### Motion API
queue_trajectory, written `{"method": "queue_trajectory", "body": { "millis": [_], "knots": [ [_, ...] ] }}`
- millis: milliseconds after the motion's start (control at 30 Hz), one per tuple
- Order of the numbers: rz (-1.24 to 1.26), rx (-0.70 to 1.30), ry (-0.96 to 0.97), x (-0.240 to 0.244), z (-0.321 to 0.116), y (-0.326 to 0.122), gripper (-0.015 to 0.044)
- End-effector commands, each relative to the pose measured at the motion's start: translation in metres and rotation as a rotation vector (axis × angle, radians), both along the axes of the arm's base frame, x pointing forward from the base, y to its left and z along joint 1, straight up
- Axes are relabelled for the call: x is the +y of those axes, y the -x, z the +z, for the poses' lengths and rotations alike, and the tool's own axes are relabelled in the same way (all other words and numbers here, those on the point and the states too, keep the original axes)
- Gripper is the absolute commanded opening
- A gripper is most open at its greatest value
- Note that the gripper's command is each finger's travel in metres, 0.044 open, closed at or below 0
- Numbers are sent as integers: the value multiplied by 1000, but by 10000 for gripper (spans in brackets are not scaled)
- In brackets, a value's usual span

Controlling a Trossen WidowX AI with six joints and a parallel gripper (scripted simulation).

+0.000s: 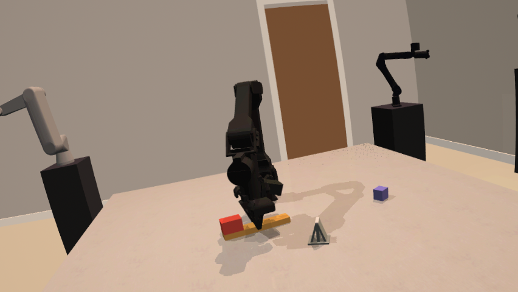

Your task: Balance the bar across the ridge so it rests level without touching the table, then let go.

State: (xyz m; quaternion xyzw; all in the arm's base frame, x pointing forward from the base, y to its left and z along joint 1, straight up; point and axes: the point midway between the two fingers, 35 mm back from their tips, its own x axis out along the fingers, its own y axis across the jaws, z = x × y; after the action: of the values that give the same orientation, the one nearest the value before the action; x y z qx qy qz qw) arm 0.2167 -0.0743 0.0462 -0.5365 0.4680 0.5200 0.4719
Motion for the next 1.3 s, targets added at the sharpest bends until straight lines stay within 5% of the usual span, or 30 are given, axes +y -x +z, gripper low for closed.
{"method": "queue_trajectory", "body": {
  "millis": [0, 133, 1267],
  "knots": [
    [0, 0, 0, 0, 0, 0, 104],
    [0, 0, 0, 0, 6, -1, 0],
    [5, -2, -3, 0, 92, -1, 0]
  ]
}}
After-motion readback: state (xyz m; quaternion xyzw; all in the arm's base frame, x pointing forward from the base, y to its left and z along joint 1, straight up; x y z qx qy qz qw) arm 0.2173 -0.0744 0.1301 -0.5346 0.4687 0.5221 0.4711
